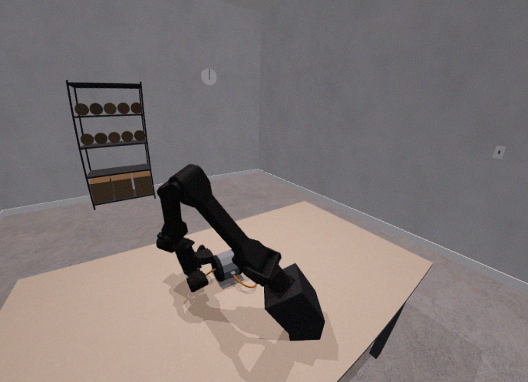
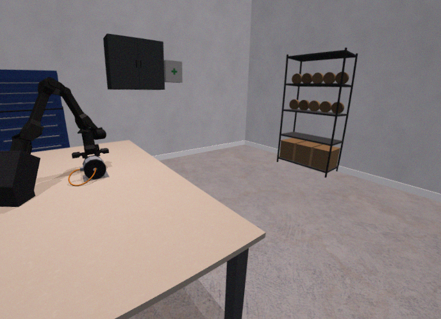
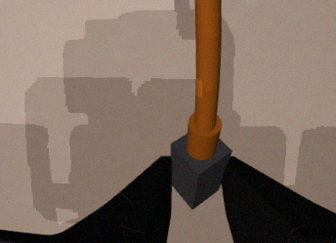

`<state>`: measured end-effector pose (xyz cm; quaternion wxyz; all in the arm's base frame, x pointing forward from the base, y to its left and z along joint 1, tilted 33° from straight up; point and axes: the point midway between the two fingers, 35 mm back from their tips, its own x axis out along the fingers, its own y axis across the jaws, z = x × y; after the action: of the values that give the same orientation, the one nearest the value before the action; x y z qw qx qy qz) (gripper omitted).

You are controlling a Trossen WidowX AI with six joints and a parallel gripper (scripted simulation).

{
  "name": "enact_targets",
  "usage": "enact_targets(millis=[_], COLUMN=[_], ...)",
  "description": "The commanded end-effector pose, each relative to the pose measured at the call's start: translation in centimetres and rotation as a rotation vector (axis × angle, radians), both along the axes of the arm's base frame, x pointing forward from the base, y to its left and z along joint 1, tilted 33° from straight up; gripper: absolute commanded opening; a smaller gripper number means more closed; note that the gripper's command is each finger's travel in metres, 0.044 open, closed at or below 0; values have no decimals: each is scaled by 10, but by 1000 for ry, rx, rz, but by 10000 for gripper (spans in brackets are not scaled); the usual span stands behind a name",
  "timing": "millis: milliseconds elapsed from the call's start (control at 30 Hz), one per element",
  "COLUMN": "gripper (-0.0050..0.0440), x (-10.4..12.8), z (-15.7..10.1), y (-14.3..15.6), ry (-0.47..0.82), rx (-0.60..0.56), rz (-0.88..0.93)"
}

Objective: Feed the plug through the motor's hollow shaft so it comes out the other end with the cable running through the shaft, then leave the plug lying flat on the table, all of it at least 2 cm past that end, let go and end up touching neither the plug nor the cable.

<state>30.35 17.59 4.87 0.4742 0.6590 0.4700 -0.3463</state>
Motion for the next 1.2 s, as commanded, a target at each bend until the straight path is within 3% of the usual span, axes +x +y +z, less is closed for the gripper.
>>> enact_targets(millis=[0, 233, 567, 1133, 1167], gripper=[0, 160, 160, 57, 33], x=[0, 0, 0, 0, 0], z=[-4, 0, 0, -1, -1], y=[1, 0, -3, -2, -1], ry=[6, 0, 6, 5, 5], rx=[-1, 0, -1, -1, -1], rz=[-2, 0, -1, -3, -3])
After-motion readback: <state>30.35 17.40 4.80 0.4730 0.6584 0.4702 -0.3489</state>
